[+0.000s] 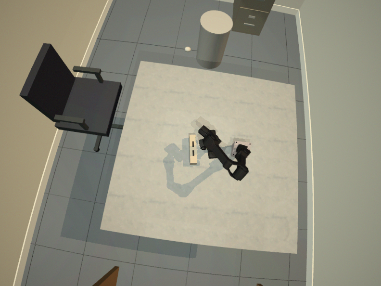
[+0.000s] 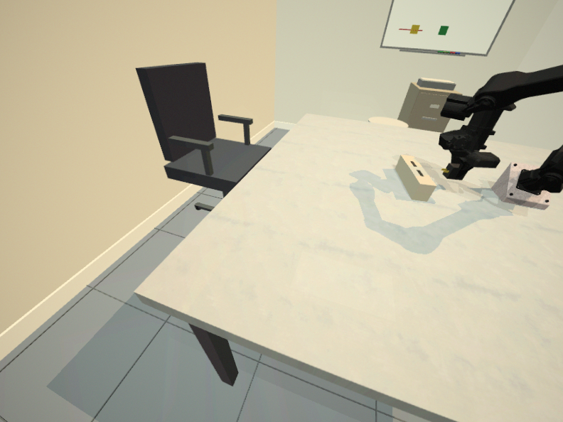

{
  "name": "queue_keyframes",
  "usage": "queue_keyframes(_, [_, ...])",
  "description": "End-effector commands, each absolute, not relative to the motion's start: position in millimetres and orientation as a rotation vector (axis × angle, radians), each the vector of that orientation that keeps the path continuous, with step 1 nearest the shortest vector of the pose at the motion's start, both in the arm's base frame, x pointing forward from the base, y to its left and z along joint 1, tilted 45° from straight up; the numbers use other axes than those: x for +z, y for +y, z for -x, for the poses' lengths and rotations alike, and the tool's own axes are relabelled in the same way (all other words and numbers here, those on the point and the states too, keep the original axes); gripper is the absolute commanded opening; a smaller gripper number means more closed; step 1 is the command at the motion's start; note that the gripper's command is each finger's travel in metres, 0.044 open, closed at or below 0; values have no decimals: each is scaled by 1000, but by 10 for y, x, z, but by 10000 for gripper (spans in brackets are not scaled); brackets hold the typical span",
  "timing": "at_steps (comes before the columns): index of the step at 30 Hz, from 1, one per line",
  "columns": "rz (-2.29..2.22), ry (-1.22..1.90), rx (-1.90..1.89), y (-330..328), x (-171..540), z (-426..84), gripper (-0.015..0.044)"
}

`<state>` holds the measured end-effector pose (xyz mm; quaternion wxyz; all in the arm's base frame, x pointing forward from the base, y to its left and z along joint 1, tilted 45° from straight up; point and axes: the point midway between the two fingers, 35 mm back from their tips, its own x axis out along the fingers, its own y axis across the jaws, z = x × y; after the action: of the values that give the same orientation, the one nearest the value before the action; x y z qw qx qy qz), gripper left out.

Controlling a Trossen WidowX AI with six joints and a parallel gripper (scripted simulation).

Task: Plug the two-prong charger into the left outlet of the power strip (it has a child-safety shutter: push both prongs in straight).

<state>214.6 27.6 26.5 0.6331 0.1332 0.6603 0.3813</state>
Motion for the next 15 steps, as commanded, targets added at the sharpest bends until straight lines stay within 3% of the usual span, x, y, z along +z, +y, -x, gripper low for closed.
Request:
queue_keyframes(1, [-317, 1513, 867, 358, 276, -2128, 0])
queue_keyframes(15, [-342, 1525, 853, 634, 319, -2051, 0])
